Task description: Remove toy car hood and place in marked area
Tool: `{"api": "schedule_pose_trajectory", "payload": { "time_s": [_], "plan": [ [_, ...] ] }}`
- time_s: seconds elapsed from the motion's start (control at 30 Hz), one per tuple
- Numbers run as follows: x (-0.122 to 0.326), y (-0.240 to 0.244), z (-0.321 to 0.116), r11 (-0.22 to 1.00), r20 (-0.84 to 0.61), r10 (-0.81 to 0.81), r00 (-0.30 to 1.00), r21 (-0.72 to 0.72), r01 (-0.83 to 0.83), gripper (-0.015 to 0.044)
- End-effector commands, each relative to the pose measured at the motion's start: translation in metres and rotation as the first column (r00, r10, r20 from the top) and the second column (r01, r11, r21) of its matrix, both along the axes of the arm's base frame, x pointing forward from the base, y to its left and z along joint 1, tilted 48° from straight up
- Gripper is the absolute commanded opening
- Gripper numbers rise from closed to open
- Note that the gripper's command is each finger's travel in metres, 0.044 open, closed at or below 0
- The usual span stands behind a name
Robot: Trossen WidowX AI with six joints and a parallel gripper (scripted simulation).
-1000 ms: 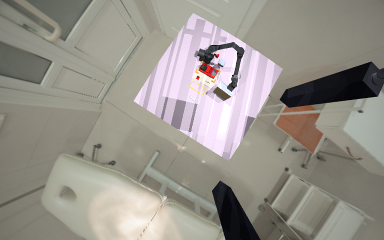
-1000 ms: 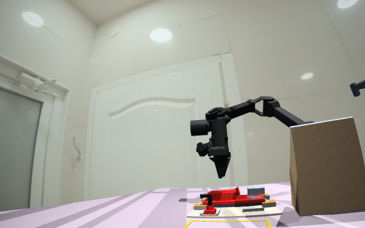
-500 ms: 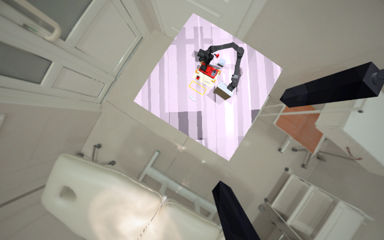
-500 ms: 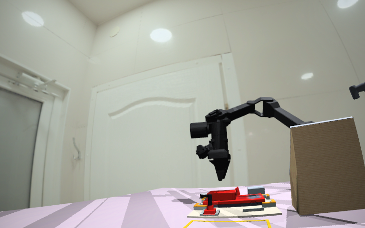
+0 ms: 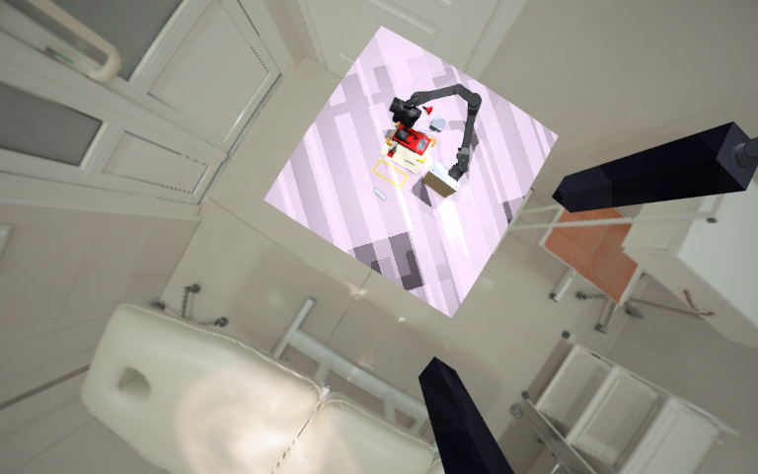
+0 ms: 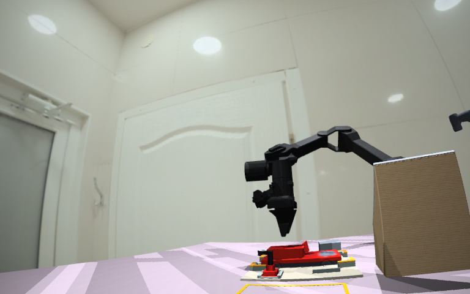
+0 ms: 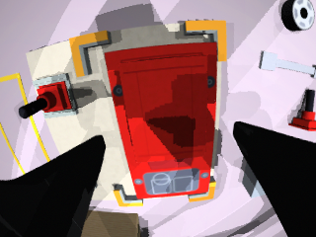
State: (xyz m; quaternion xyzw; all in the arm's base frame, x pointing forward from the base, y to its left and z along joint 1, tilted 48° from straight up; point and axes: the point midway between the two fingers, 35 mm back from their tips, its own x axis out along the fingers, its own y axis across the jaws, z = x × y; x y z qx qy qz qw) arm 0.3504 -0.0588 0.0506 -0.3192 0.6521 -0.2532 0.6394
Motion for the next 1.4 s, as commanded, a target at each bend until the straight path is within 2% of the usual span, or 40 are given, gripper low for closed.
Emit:
{"api": "schedule_pose_trajectory", "payload": {
  "time_s": [0.0, 1.37],
  "plan": [
    [-0.001, -0.004, -0.002, 1.000, -0.004, -0.001, 1.000, -0.004, 0.001, 0.0440],
    [0.000, -0.022, -0.018, 1.000, -0.003, -0.001, 1.000, -0.007, 0.001, 0.0440]
  ]
}}
